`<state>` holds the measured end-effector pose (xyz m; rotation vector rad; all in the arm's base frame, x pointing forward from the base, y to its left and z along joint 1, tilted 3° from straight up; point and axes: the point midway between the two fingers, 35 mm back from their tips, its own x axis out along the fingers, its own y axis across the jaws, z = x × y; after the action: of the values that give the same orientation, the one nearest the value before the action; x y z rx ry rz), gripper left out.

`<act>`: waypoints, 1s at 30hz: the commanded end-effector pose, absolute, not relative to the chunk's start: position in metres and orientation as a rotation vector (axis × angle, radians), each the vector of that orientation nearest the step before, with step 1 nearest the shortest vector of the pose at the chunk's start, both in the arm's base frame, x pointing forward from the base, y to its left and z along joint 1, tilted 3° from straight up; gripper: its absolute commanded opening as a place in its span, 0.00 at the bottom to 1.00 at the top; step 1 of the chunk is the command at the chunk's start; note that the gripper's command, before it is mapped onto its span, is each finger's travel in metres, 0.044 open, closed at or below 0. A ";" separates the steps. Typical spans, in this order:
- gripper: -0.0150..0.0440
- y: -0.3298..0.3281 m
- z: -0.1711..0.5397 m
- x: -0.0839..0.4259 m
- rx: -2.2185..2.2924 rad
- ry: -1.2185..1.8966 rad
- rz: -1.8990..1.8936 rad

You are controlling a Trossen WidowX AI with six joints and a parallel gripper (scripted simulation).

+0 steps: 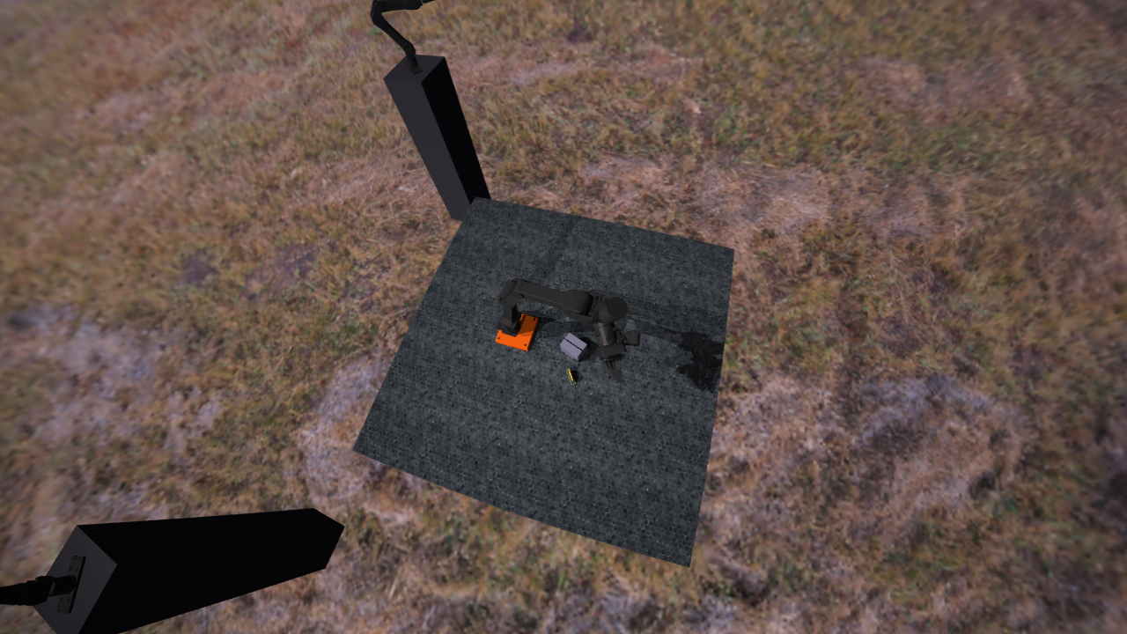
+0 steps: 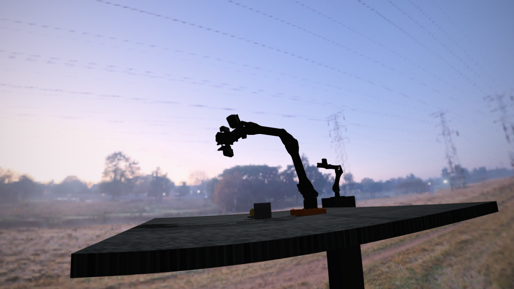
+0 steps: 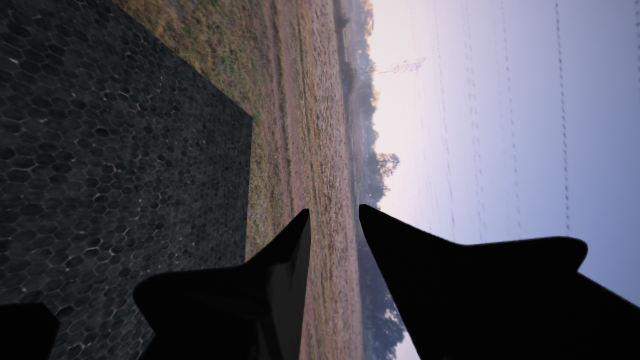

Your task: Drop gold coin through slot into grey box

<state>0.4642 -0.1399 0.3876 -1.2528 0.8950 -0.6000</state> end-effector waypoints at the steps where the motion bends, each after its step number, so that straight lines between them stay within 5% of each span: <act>1: 0.53 -0.148 0.311 0.456 -0.937 0.946 -0.474; 30: 0.53 -0.110 0.120 0.306 0.653 1.460 -0.705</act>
<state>0.3430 -0.1283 0.1435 0.3470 1.3429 -0.5858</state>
